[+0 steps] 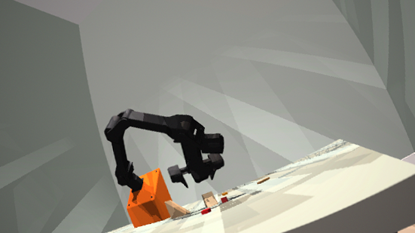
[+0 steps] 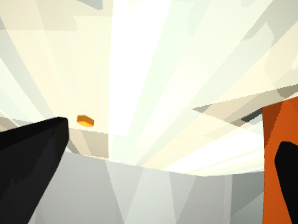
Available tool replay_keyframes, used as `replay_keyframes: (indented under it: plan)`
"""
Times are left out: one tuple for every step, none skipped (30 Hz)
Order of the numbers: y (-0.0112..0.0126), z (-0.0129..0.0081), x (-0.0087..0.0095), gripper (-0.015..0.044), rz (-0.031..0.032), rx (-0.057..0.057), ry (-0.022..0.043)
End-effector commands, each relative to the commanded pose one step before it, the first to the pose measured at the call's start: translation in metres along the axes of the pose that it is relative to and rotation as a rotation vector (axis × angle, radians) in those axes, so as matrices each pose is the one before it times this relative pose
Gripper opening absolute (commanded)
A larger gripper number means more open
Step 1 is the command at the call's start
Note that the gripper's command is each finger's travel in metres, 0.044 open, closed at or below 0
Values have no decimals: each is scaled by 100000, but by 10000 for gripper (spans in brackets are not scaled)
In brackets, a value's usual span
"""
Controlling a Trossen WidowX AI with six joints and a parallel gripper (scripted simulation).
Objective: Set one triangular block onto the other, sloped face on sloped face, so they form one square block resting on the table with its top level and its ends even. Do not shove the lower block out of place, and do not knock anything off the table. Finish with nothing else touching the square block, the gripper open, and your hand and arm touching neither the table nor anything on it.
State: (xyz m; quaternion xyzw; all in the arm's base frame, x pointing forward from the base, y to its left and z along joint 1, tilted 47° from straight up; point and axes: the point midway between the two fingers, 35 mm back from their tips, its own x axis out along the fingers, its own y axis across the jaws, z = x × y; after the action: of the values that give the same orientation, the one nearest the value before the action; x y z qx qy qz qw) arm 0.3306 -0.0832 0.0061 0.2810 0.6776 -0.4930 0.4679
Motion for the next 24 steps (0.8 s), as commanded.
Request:
replay_keyframes:
  plan:
    - [159, -4011, -3916, 440, 2517, -1530, -1574]
    - [-29, -231, -186, 440, -10, -26, 17]
    - [0, 0, 0, 440, 0, 0, 0]
    - [0, 0, 0, 440, 0, 0, 0]
    - [103, 99, 143, 440, 74, -487, -207]
    - [492, 110, -43, 440, 972, -2333, -1670]
    - [55, 575, -245, 440, 111, 69, -1070]
    - [67, 965, -395, 440, 141, 135, -1785]
    - [40, 1241, -475, 440, 99, 207, -2279]
    - [-11, 1259, -441, 440, 8, 246, -2293]
    - [-63, 1265, -403, 440, -86, 282, -2288]
    - [-114, 1268, -365, 440, -180, 316, -2280]
    - [-165, 1268, -326, 440, -275, 348, -2269]
    - [-213, 1255, -286, 440, -367, 376, -2239]
    - [-201, 980, -194, 440, -353, 315, -1743]
    - [-135, 586, -103, 440, -240, 197, -1040]
    - [-47, 195, -32, 440, -85, 67, -346]
    - [0, 0, 0, 440, 0, 0, 0]
    - [0, 0, 0, 440, 0, 0, 0]
    - [0, 0, 0, 440, 0, 0, 0]
    - [0, 0, 0, 440, 0, 0, 0]
    - [16, 12, 102, 440, -1, 0, -1]
    - [46, 35, 307, 440, -4, -1, -2]
    - [71, 54, 513, 440, -8, -1, -3]
